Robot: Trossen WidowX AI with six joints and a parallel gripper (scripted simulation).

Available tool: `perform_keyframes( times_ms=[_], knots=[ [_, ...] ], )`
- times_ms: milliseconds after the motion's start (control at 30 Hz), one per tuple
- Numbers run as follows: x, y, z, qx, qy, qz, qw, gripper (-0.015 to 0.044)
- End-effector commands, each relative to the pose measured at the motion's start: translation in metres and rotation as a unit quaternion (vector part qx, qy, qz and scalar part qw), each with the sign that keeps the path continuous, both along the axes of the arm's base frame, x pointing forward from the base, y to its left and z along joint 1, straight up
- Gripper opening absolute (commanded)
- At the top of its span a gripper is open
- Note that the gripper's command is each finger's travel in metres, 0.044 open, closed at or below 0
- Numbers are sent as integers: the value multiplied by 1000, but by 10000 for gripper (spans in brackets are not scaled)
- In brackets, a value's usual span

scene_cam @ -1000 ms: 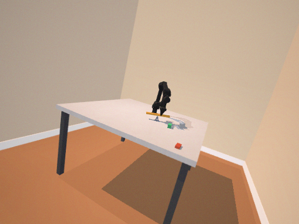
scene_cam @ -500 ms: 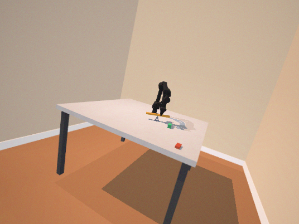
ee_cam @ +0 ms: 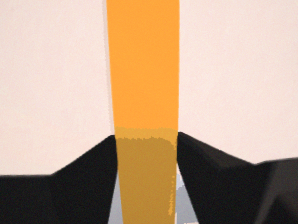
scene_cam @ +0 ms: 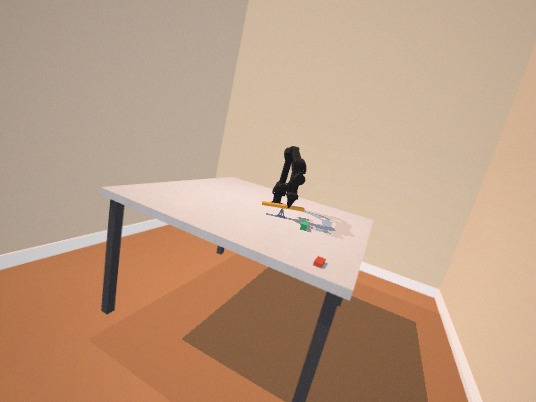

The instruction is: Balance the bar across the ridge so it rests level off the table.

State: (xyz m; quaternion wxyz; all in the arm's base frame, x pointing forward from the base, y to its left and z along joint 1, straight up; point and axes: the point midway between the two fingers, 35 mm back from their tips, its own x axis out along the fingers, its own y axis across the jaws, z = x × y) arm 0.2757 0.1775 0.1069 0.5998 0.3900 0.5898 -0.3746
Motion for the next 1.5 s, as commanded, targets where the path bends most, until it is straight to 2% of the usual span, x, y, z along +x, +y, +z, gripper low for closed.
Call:
perform_keyframes(
  times_ms=[0, 1467],
  knots=[
    [0, 0, -1, 2, 1, 0, 1000, 0],
    [-1, 1, -5, 2, 1, 0, 1000, 0]
  ],
)
